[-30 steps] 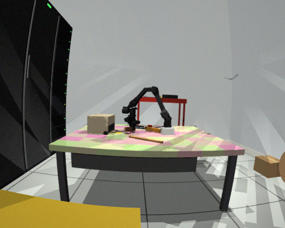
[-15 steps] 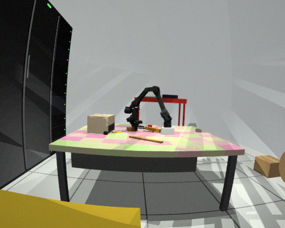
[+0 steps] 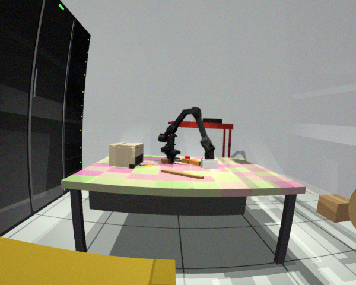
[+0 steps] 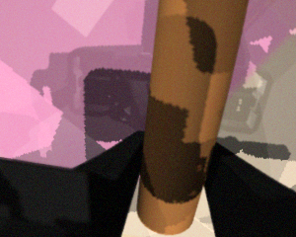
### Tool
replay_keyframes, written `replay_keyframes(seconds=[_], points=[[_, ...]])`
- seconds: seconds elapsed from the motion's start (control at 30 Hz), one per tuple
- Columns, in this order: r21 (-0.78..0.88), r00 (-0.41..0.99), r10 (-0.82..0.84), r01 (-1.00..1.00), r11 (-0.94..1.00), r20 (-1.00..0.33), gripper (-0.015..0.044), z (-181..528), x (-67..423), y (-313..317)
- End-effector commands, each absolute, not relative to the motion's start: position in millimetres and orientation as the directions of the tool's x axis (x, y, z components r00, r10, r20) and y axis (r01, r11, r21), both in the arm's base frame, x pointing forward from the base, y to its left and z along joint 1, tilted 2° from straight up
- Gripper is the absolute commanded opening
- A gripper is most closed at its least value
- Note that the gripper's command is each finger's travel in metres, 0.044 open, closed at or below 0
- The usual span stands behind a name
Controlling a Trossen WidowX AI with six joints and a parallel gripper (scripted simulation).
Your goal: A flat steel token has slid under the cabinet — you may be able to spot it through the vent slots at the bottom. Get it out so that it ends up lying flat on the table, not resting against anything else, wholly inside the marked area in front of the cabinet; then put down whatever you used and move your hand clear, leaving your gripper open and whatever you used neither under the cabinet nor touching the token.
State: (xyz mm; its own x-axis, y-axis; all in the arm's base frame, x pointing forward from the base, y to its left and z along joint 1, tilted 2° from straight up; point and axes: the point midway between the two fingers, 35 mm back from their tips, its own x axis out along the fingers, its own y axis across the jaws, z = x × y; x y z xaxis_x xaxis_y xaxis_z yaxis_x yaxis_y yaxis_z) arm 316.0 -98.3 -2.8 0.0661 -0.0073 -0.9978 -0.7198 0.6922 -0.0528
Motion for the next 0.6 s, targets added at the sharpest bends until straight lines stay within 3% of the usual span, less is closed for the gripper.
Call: replay_keyframes(seconds=[0.0,0.57], points=[[-0.050,0.065,-0.005,-0.719,0.693,-0.998,0.0000,-4,309,-105],[-0.051,0.065,-0.007,-0.718,0.694,-0.998,0.0000,0,303,-114]])
